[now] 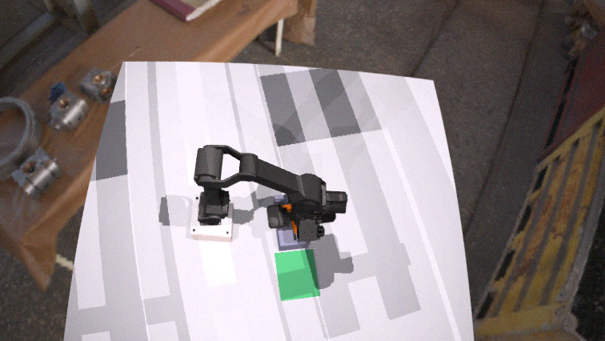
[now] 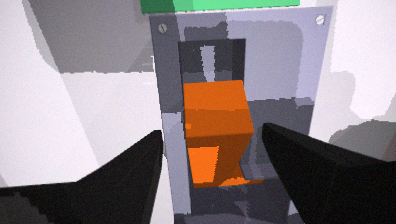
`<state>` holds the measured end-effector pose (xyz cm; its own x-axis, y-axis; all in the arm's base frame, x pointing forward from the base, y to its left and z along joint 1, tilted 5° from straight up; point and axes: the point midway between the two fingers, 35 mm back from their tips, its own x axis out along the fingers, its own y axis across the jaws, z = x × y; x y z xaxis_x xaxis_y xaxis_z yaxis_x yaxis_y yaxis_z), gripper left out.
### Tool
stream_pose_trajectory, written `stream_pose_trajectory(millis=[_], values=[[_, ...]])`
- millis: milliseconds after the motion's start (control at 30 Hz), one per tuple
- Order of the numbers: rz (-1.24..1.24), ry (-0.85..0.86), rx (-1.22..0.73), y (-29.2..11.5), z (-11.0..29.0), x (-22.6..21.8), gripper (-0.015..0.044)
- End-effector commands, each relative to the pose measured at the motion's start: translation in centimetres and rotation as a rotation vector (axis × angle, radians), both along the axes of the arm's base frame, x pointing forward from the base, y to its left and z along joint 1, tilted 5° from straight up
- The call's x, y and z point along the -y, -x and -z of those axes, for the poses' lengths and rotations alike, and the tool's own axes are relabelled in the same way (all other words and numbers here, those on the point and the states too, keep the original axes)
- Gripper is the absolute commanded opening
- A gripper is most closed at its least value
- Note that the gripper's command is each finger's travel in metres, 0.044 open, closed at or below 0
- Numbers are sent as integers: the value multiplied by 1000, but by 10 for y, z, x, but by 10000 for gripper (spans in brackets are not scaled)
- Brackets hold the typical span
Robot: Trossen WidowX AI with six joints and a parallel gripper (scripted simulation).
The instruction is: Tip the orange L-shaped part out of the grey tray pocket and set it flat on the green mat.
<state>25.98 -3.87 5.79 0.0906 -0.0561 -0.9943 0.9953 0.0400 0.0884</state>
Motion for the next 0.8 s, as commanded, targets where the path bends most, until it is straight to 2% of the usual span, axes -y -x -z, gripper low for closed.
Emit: stream_pose_trajectory(millis=[0, 33, 200, 533, 633, 767], values=[[-1, -4, -4, 1, 6, 0, 280], [-1, -4, -4, 1, 6, 0, 280], [0, 0, -2, 0, 3, 0, 149], [0, 0, -2, 0, 3, 0, 82], [0, 0, -2, 0, 3, 0, 3], [0, 0, -2, 0, 3, 0, 0]])
